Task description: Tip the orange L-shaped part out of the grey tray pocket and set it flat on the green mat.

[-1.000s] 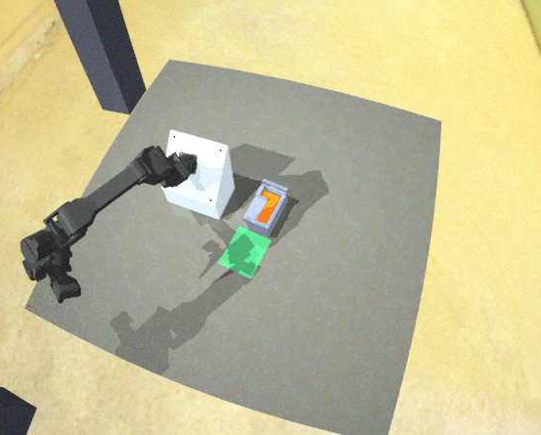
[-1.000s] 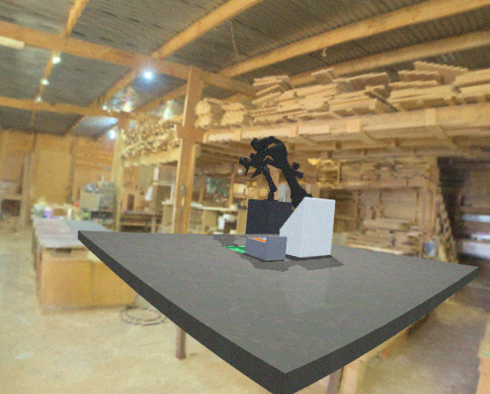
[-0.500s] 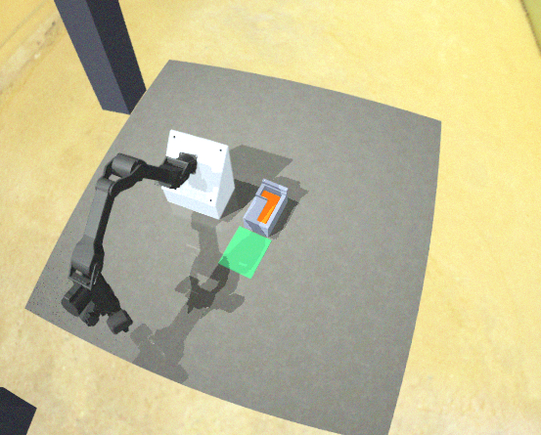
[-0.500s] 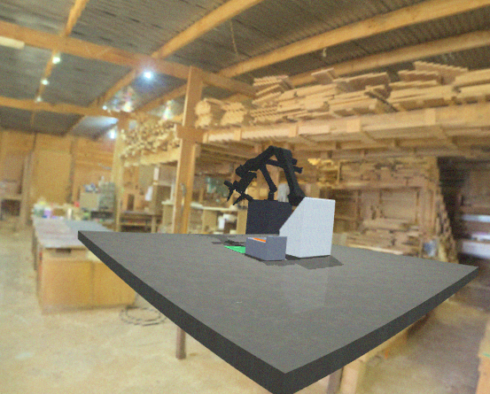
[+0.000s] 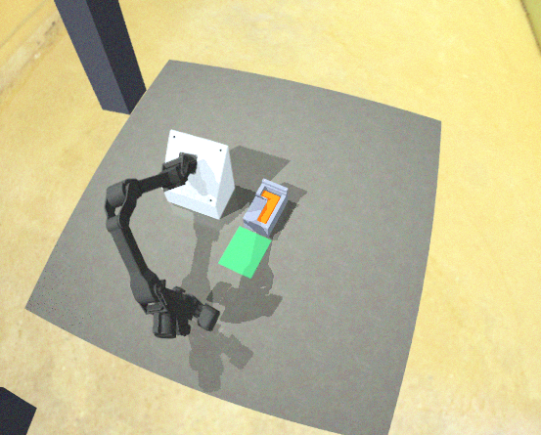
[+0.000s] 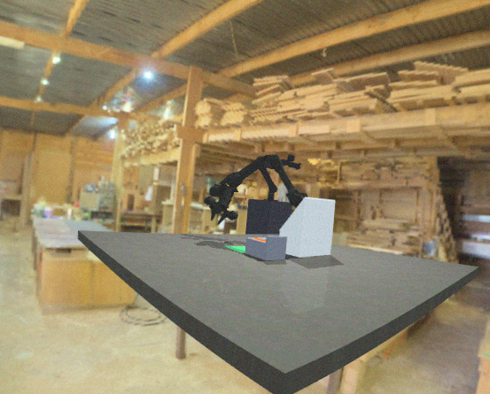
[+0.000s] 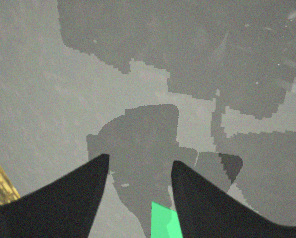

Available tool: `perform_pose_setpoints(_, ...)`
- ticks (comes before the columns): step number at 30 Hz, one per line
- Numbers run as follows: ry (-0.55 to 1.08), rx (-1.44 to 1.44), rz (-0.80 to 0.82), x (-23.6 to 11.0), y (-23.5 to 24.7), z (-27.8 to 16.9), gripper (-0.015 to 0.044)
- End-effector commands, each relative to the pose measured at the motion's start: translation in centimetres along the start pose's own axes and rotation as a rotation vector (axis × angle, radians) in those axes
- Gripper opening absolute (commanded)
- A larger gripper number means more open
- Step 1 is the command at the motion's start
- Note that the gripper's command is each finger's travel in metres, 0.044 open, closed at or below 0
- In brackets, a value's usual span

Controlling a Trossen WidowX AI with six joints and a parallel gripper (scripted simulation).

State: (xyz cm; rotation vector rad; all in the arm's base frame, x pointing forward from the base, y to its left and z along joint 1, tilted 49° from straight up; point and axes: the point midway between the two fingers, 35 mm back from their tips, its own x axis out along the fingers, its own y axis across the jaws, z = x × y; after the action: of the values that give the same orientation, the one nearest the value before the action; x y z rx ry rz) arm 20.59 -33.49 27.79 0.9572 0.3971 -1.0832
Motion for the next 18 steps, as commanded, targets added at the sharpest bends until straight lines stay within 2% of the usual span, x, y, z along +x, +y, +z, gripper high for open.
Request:
perform_pose_setpoints(1,0.141,-0.08,-0.06,4.1,2.0,-5.7,0.018)
perform_pose_setpoints(7,0.265,-0.209,-0.113,6.8,3.8,-12.4,0.018)
perform_pose_setpoints(13,0.399,-0.418,-0.247,9.4,4.3,-22.3,0.018)
perform_pose_setpoints(18,0.454,-0.667,-0.36,10.1,3.7,-30.9,0.018)
